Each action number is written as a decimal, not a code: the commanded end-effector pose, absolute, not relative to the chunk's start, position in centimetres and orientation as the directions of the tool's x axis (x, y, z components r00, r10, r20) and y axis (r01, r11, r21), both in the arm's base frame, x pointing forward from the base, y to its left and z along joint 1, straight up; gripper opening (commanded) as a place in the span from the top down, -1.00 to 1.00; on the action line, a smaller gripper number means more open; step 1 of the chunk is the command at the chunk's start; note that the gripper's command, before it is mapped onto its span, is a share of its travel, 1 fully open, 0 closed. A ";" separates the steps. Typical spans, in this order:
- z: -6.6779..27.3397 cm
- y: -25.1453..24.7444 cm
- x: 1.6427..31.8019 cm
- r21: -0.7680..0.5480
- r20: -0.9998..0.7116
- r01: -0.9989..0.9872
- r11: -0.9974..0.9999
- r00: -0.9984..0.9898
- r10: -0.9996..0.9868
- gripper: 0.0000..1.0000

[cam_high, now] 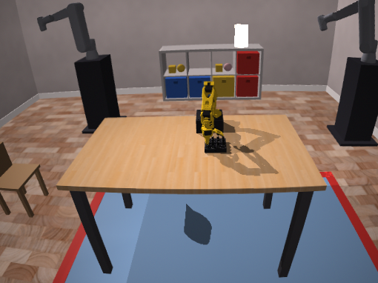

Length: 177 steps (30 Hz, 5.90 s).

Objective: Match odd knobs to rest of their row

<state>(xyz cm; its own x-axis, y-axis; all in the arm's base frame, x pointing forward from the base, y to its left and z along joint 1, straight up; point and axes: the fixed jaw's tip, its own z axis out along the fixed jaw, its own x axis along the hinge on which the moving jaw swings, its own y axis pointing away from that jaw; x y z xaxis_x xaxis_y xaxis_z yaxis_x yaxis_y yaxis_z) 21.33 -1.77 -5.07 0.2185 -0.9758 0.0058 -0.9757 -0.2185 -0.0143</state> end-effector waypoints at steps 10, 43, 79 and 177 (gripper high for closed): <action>-5.4 -1.7 21.1 0.004 -0.002 -0.900 -0.437 0.437 -0.900 0.98; -5.4 -1.9 21.2 0.002 -0.004 -0.575 -0.818 0.818 -0.575 0.98; -5.4 -2.0 21.3 0.002 -0.004 -0.424 -0.905 0.905 -0.424 0.98; -1.5 -2.2 21.0 0.002 -0.004 -0.424 -0.905 0.905 -0.424 0.84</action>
